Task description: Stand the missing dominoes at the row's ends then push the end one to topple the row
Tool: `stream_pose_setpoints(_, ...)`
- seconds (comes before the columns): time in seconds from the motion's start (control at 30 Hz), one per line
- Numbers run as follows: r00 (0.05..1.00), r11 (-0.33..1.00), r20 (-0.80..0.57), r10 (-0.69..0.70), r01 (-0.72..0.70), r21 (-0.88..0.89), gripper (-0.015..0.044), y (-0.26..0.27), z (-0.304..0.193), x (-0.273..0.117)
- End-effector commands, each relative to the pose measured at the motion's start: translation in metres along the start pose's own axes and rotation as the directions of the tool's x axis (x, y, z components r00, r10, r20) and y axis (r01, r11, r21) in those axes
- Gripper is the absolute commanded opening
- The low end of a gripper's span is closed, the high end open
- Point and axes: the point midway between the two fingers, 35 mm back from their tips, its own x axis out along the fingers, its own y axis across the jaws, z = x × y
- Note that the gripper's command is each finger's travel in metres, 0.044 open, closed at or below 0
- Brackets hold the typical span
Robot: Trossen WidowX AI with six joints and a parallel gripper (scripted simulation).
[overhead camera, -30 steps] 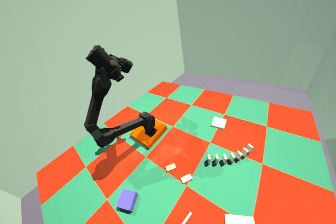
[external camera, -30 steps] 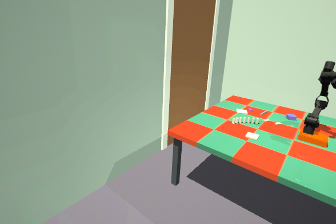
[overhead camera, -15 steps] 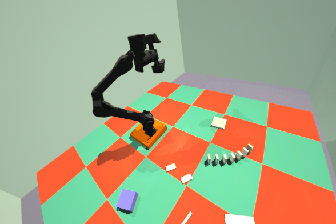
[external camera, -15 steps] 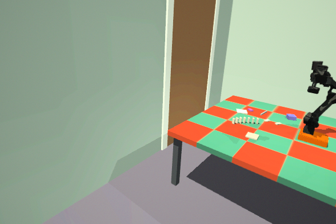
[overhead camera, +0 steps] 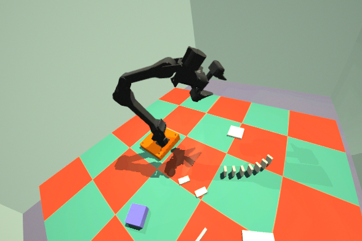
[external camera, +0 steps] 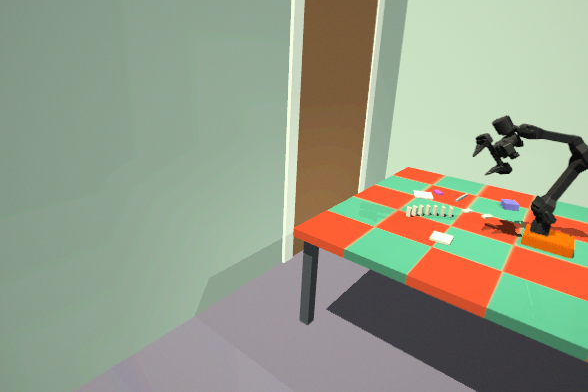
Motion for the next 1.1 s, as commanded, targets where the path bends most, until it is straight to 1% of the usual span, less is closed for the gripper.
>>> stream_pose_setpoints(0.0,0.989,0.985,-0.139,0.059,-0.035,0.168,0.0440,0.007,-0.049,0.007)
stream_pose_setpoints(0.07,0.977,0.973,-0.190,0.094,-0.050,0.224,0.0440,0.011,-0.069,0.010)
stream_pose_setpoints(0.17,0.943,0.931,-0.280,0.178,-0.070,0.357,0.0440,0.025,-0.114,0.013)
stream_pose_setpoints(0.27,0.916,0.881,-0.319,0.243,-0.070,0.468,0.0440,0.040,-0.147,0.012)
stream_pose_setpoints(0.43,0.855,0.802,-0.383,0.348,-0.060,0.594,0.0440,0.063,-0.191,0.006)
stream_pose_setpoints(0.6,0.723,0.652,-0.440,0.533,-0.020,0.758,0.0440,0.110,-0.254,-0.014)
stream_pose_setpoints(0.77,0.564,0.464,-0.409,0.718,0.050,0.884,0.0440,0.170,-0.306,-0.046)
stream_pose_setpoints(0.83,0.524,0.414,-0.387,0.759,0.070,0.908,0.0440,0.186,-0.316,-0.055)
stream_pose_setpoints(1.07,0.519,0.408,-0.384,0.764,0.073,0.910,0.0440,0.189,-0.318,-0.055)
